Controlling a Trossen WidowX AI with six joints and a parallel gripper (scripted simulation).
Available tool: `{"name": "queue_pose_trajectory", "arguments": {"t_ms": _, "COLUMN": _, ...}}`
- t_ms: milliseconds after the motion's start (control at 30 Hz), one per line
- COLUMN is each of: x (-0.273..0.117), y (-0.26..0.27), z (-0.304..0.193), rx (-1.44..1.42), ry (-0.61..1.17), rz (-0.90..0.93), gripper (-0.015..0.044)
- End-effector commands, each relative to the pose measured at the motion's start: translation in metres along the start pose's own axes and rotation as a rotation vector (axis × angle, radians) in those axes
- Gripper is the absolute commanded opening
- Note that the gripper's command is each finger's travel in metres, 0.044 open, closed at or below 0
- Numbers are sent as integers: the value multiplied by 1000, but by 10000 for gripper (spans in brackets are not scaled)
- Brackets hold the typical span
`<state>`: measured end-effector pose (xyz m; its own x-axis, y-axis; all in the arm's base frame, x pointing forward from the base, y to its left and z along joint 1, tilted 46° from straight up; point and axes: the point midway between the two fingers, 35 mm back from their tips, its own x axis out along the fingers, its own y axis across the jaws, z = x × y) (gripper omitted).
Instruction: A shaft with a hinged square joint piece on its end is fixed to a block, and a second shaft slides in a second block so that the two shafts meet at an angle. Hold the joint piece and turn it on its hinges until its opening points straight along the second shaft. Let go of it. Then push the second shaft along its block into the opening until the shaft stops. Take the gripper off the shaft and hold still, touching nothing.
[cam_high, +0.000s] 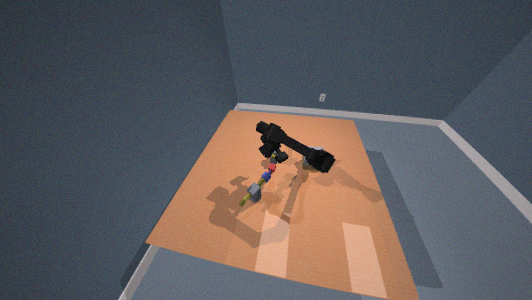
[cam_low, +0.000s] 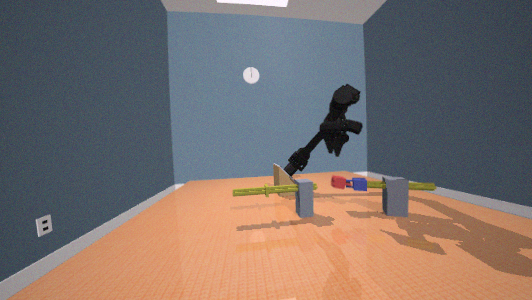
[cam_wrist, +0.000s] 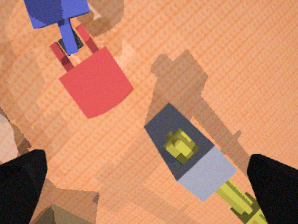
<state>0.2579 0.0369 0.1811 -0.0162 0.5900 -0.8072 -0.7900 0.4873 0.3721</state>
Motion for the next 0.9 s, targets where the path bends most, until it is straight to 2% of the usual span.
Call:
{"name": "queue_pose_trajectory", "arguments": {"t_ms": 0, "x": -22, "y": 0, "z": -3, "rx": 130, "ry": -30, "rz": -21, "gripper": 440}}
{"name": "queue_pose_trajectory", "arguments": {"t_ms": 267, "x": -20, "y": -4, "z": -8, "rx": 134, "ry": -23, "rz": -6, "gripper": 440}}
{"name": "queue_pose_trajectory", "arguments": {"t_ms": 500, "x": 15, "y": -35, "z": -57, "rx": 112, "ry": 16, "rz": 167, "gripper": 440}}
{"name": "queue_pose_trajectory", "arguments": {"t_ms": 700, "x": 16, "y": -36, "z": -58, "rx": 116, "ry": 16, "rz": 171, "gripper": 440}}
{"name": "queue_pose_trajectory", "arguments": {"t_ms": 867, "x": 17, "y": -36, "z": -58, "rx": 235, "ry": 33, "rz": 167, "gripper": 440}}
